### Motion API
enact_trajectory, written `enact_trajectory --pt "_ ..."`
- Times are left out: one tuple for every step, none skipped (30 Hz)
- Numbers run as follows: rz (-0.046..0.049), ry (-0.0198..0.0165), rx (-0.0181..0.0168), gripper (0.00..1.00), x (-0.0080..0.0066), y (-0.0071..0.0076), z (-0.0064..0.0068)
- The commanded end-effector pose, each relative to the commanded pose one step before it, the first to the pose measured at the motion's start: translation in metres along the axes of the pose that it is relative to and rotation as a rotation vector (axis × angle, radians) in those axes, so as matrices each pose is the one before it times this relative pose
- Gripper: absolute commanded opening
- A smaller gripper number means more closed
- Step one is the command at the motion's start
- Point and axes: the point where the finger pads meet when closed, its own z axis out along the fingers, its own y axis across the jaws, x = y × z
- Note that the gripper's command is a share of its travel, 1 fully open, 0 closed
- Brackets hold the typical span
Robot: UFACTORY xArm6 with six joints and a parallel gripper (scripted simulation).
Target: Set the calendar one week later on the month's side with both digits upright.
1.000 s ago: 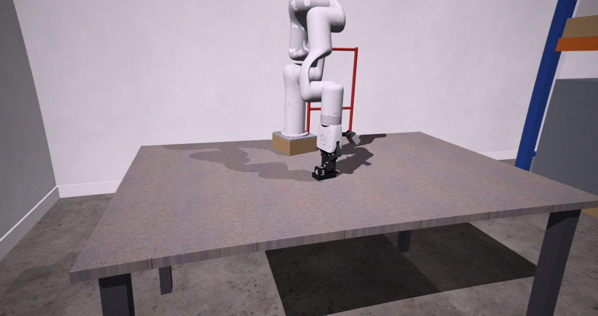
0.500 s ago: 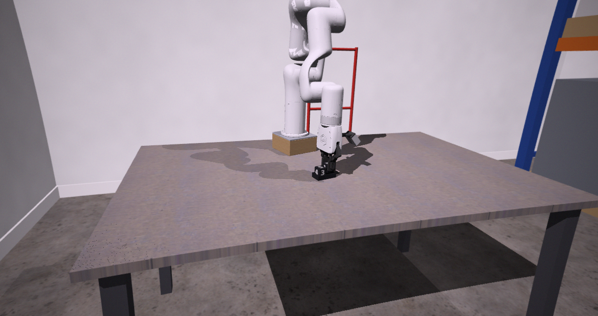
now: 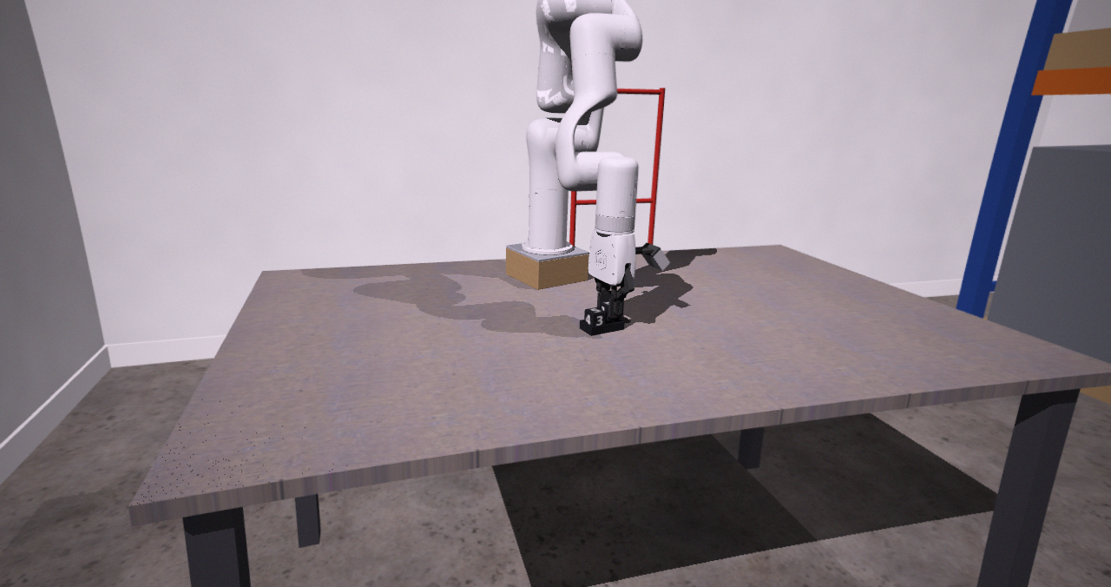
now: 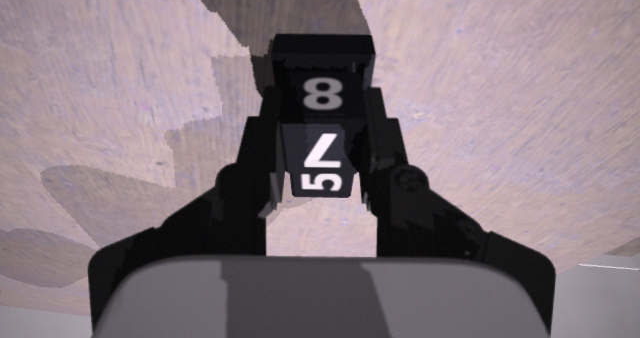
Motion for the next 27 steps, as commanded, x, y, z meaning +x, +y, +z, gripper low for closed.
enact_trajectory --pt "-0.00001 -0.00047 -0.00335 0.29 -0.00019 0.00137 -0.00081" --pt "0.00000 0.00000 0.00000 0.29 0.00000 0.00000 0.00009" --pt "0.00000 0.00000 0.00000 0.29 0.00000 0.00000 0.00000" --pt "0.00000 0.00000 0.00000 0.29 0.00000 0.00000 0.00000" --pt "0.00000 0.00000 0.00000 0.29 0.00000 0.00000 0.00012" --pt "0.00000 0.00000 0.00000 0.29 0.00000 0.00000 0.00016" --pt "0.00000 0.00000 0.00000 0.29 0.00000 0.00000 0.00020" --pt "0.00000 0.00000 0.00000 0.29 0.00000 0.00000 0.00024" --pt "0.00000 0.00000 0.00000 0.29 0.00000 0.00000 0.00028" --pt "0.00000 0.00000 0.00000 0.29 0.00000 0.00000 0.00032" --pt "0.00000 0.00000 0.00000 0.29 0.00000 0.00000 0.00036" --pt "0.00000 0.00000 0.00000 0.29 0.00000 0.00000 0.00039" --pt "0.00000 0.00000 0.00000 0.29 0.00000 0.00000 0.00042" --pt "0.00000 0.00000 0.00000 0.29 0.00000 0.00000 0.00044" --pt "0.00000 0.00000 0.00000 0.29 0.00000 0.00000 0.00046" --pt "0.00000 0.00000 0.00000 0.29 0.00000 0.00000 0.00048" --pt "0.00000 0.00000 0.00000 0.29 0.00000 0.00000 0.00049" --pt "0.00000 0.00000 0.00000 0.29 0.00000 0.00000 0.00050" --pt "0.00000 0.00000 0.00000 0.29 0.00000 0.00000 0.00050" --pt "0.00000 0.00000 0.00000 0.29 0.00000 0.00000 0.00000" --pt "0.00000 0.00000 0.00000 0.29 0.00000 0.00000 0.00000" --pt "0.00000 0.00000 0.00000 0.29 0.00000 0.00000 0.00049" --pt "0.00000 0.00000 0.00000 0.29 0.00000 0.00000 0.00048" --pt "0.00000 0.00000 0.00000 0.29 0.00000 0.00000 0.00046" --pt "0.00000 0.00000 0.00000 0.29 0.00000 0.00000 0.00044" --pt "0.00000 0.00000 0.00000 0.29 0.00000 0.00000 0.00041" --pt "0.00000 0.00000 0.00000 0.29 0.00000 0.00000 0.00039"
